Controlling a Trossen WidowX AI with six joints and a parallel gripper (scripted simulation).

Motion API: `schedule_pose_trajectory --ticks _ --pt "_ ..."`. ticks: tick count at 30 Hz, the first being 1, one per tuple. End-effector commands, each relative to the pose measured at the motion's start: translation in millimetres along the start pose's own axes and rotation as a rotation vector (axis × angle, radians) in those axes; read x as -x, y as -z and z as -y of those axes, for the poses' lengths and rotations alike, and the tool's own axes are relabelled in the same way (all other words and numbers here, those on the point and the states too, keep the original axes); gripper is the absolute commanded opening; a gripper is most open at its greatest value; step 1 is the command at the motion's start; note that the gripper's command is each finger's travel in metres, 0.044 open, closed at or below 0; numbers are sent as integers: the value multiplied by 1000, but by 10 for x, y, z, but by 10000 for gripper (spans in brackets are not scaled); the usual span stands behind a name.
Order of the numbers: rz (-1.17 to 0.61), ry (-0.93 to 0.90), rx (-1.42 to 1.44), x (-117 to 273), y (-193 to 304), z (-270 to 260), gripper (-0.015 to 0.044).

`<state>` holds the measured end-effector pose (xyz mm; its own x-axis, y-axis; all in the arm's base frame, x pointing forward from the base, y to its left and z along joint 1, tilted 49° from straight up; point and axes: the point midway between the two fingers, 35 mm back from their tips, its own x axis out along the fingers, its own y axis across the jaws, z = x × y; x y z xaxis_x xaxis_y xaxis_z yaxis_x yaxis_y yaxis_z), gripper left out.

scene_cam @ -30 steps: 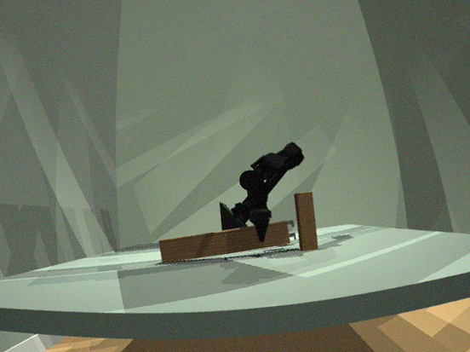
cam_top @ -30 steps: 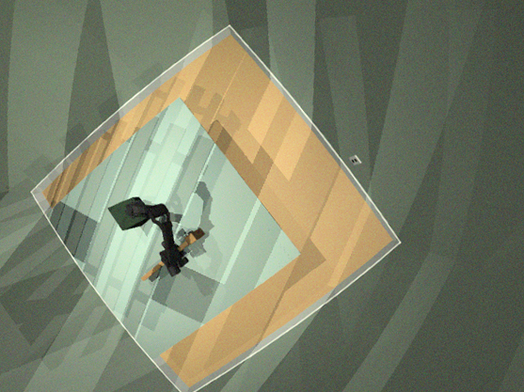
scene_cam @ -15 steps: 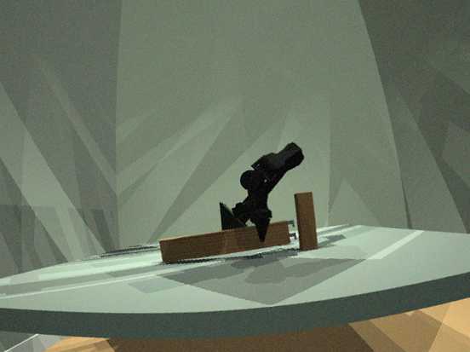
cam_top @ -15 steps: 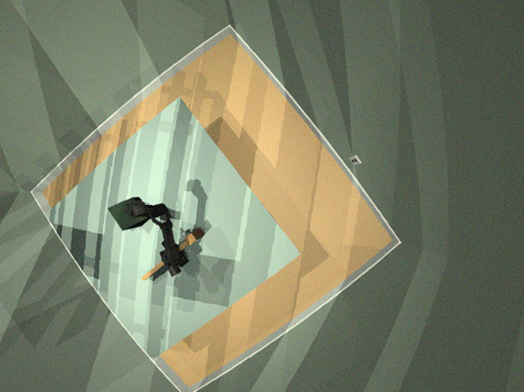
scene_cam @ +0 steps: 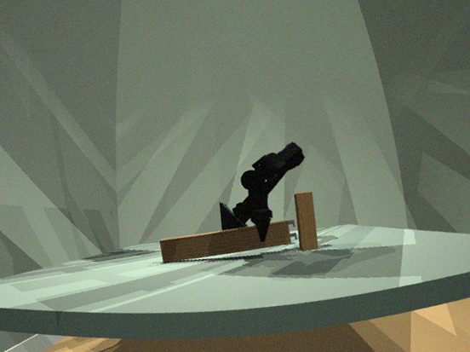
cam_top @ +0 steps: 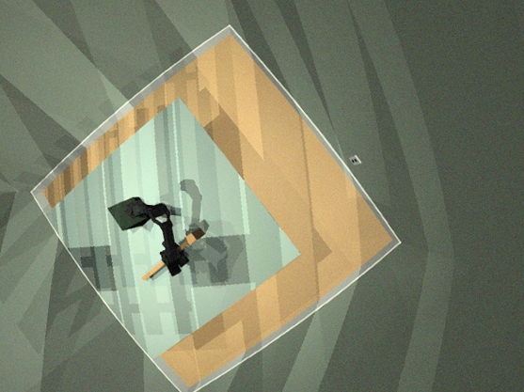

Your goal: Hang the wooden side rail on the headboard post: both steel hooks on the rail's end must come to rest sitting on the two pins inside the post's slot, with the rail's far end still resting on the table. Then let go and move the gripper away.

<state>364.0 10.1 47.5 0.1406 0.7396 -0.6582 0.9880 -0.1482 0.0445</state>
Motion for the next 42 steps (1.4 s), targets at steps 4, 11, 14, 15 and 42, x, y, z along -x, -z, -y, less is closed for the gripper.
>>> schedule_pose_trajectory --ticks 4,11,14,15,42 --pt "2 -15 -6 51 -4 -16 0" --pt "2 -15 -6 50 4 -16 0" --pt "2 -15 -6 50 7 -17 0" --pt "2 -15 -6 50 8 -17 0" --pt "2 -15 -6 52 36 -19 0"
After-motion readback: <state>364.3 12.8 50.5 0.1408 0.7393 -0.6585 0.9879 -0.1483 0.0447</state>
